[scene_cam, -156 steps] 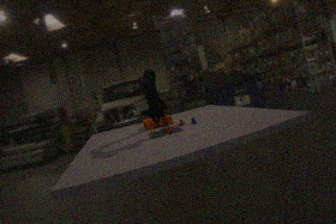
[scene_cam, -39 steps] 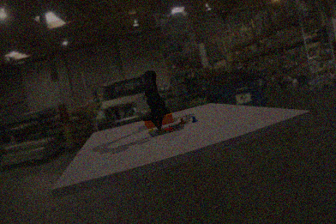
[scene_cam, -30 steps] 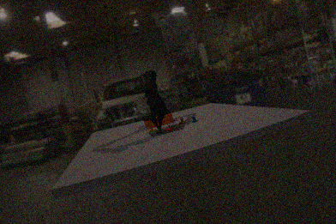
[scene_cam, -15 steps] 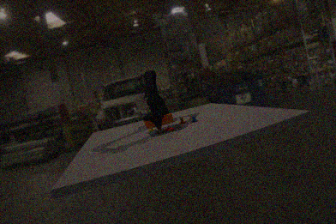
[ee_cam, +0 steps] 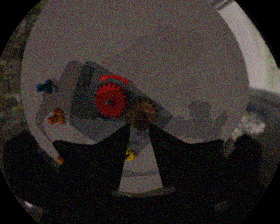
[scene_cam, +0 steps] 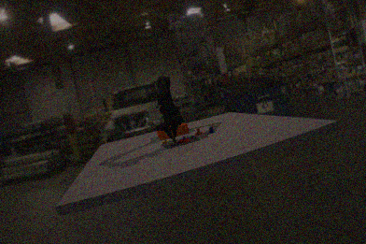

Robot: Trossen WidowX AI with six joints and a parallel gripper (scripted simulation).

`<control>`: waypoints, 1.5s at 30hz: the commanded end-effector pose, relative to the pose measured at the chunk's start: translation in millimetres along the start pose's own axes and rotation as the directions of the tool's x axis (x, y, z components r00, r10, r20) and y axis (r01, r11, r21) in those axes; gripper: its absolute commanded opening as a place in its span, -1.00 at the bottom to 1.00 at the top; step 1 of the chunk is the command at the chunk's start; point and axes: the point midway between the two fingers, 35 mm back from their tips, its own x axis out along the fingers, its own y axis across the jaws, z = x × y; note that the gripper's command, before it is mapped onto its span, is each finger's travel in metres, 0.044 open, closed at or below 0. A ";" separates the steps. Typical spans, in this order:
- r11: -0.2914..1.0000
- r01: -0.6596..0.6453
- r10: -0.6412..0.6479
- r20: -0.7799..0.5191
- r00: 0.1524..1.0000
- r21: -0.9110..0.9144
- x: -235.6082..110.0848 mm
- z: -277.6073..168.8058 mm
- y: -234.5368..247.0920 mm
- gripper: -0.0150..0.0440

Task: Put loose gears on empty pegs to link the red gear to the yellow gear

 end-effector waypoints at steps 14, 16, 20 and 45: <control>0.990 0.010 -0.007 0.020 1.000 -0.140 -31.9 54.4 91.6 0.69; 0.982 0.009 -0.006 0.021 1.000 -0.188 -31.9 65.4 120.4 0.87; 0.958 0.007 -0.001 0.022 1.000 -0.286 -31.5 79.8 181.6 1.00; 0.907 0.003 0.006 0.020 1.000 -0.420 -6.7 75.3 274.2 1.00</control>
